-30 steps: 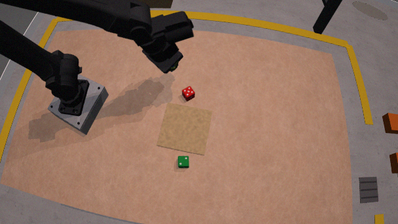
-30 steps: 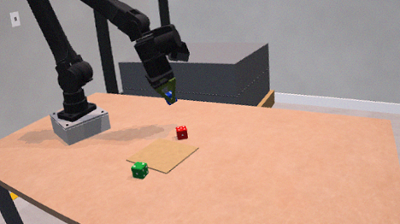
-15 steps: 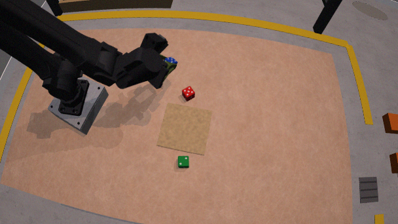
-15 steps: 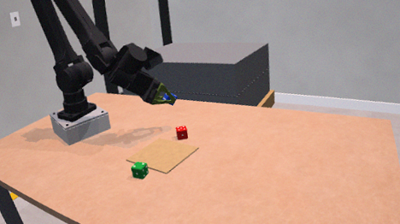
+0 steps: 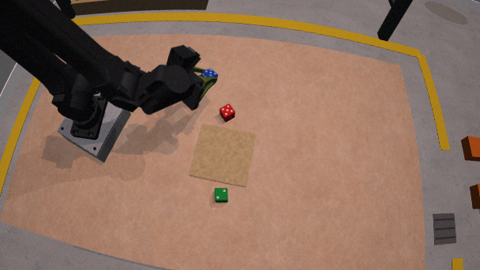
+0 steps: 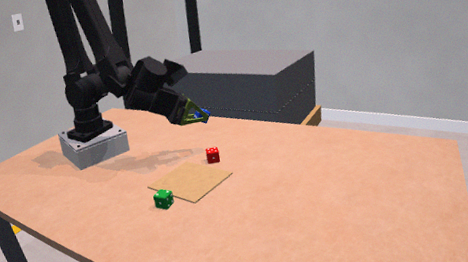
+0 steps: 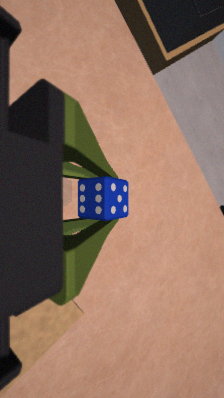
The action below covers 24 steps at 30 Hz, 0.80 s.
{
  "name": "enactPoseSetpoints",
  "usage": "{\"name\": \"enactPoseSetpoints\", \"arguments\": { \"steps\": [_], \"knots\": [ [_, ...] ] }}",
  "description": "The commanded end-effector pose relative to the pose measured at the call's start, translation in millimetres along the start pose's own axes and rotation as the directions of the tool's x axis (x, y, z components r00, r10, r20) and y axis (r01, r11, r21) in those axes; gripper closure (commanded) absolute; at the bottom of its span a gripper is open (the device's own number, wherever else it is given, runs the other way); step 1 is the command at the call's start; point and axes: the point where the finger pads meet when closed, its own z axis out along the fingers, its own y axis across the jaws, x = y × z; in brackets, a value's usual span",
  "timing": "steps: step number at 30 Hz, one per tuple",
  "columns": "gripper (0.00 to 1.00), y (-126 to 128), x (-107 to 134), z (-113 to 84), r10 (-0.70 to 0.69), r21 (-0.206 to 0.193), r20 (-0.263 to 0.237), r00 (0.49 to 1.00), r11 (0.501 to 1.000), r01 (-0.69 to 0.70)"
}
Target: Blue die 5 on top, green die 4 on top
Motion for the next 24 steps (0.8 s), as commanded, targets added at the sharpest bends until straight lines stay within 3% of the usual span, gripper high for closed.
{"name": "enactPoseSetpoints", "arguments": {
  "steps": [1, 24],
  "knots": [
    [0.74, -6, 1, 0.1, 0.010, 0.021, 0.018, 1.000, 1.000, -0.011],
    [0.74, -11, 48, 30.8, 0.002, 0.025, 0.026, 1.000, 1.000, -0.003]
  ]
}}
